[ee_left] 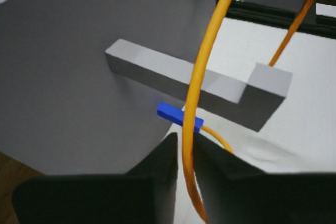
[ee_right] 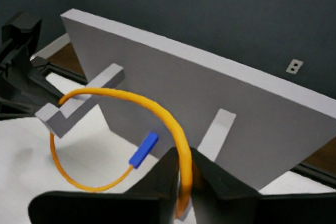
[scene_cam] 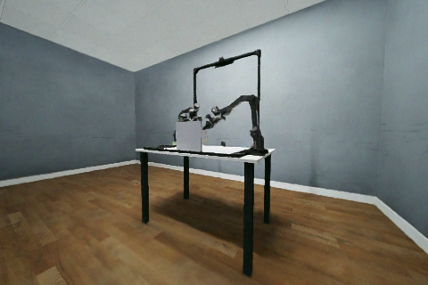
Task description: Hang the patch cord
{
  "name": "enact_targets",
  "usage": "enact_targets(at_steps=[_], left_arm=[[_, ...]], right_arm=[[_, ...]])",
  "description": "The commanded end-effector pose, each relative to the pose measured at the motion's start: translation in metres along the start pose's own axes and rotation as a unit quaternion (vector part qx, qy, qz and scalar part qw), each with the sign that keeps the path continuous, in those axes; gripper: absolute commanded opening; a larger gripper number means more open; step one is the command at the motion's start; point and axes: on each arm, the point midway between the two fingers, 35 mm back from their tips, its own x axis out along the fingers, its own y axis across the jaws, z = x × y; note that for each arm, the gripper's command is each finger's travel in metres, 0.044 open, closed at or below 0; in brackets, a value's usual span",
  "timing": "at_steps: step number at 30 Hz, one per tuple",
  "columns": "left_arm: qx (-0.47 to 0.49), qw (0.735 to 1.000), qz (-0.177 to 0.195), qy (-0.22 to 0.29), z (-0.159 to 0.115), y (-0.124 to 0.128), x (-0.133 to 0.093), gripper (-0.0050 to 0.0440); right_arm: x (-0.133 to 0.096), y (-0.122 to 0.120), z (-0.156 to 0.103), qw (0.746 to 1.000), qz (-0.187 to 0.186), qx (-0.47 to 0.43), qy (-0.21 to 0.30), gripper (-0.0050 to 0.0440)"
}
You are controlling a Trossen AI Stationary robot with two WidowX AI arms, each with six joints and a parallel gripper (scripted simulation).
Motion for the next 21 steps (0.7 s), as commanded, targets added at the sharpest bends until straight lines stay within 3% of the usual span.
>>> enact_targets(at_steps=[1, 21], left_arm=[[-0.006, 1.000, -0.005, -0.013, 0.0112, -0.0003, -0.0065, 0.0040], [-0.006, 1.000, -0.005, -0.013, 0.0112, -0.0003, -0.0065, 0.0040]], right_arm=[[-0.0239, -0.0032, 0.0266, 0.999, 0.009, 0.021, -0.027, 0.0025], [-0.0224, -0.0047, 0.0240, 1.000, 0.007, 0.018, -0.024, 0.0025]])
